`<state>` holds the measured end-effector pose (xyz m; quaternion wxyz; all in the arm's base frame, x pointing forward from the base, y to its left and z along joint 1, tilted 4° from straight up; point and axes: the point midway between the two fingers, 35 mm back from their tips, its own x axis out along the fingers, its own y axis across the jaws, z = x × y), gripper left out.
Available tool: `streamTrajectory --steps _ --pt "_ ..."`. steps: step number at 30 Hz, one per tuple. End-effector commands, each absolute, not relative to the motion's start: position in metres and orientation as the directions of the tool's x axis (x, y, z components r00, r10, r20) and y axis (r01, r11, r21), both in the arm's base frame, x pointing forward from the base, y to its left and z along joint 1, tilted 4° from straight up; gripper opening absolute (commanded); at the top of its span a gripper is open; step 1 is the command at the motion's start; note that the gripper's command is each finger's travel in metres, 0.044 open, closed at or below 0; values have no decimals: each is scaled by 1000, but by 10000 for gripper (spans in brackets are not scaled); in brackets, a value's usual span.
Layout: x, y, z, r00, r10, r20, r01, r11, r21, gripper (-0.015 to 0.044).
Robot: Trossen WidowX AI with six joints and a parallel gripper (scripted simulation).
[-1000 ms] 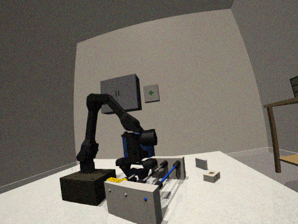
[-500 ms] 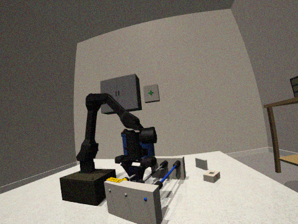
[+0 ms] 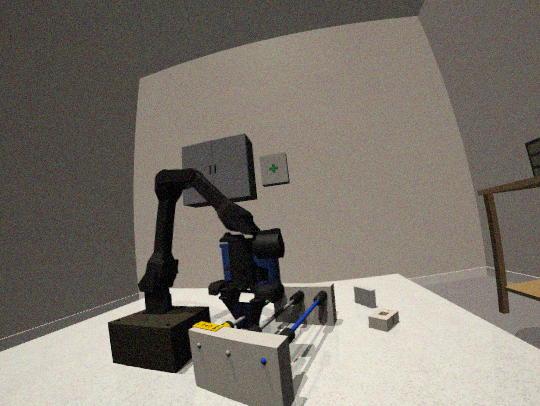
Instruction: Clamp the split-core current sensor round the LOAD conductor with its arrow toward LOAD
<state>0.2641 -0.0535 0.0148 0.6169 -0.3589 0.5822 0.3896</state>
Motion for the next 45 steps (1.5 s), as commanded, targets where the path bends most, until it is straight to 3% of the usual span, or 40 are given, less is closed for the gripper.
streamTrajectory --steps 1,3,20,32,43,45 --pt "264 -54 15 18 63 -998 -898 439 11 0" --pt "264 -54 15 18 63 -998 -898 439 11 0" --pt "264 -54 16 22 61 -998 -898 439 7 440" --pt "264 -54 15 19 63 -998 -898 439 11 133" --pt "264 -54 15 19 63 -998 -898 439 11 59" --pt "264 -54 16 20 63 -998 -898 439 10 7"
